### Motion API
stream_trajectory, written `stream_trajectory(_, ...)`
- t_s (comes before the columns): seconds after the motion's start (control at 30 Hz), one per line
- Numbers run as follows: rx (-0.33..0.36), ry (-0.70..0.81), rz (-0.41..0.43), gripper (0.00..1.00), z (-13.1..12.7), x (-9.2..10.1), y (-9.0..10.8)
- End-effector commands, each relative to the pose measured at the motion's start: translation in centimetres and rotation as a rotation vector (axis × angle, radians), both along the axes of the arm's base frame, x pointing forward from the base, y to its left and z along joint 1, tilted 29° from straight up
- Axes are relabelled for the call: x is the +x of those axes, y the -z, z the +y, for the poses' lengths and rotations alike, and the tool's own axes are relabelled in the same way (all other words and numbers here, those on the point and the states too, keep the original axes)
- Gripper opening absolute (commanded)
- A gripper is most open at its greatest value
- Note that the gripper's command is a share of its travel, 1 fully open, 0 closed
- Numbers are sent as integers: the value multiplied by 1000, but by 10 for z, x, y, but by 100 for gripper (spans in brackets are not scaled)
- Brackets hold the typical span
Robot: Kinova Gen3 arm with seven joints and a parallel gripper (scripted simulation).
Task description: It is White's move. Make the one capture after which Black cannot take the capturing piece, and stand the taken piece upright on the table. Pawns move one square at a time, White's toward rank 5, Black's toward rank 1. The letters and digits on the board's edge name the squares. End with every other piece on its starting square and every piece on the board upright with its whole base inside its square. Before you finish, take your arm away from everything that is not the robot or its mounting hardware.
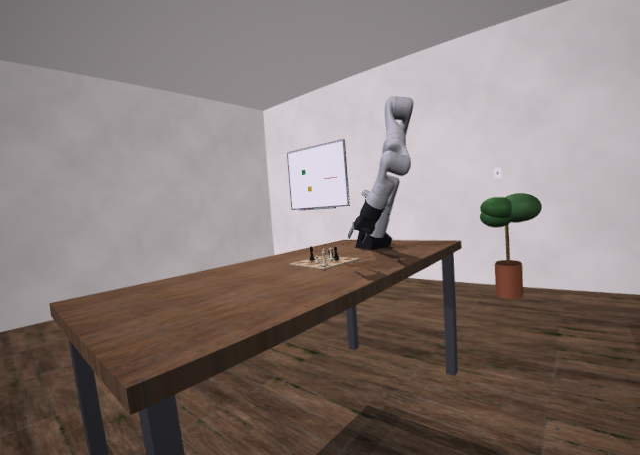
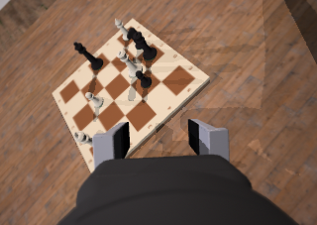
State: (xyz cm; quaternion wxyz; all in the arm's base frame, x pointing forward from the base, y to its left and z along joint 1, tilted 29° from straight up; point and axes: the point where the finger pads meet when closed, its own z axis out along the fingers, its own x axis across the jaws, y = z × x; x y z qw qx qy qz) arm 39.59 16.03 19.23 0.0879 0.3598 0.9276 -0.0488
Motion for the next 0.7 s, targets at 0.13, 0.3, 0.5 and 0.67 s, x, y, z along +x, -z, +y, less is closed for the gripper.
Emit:
stream_trajectory(0.13,-184,-364,113,100,38,7,28)
stream_trajectory(0.3,-287,-553,163,100,54,14,34)
stream_trajectory(0.5,-335,-638,187,100,62,18,37)
stream_trajectory(0.67,-358,-678,198,100,67,19,39)
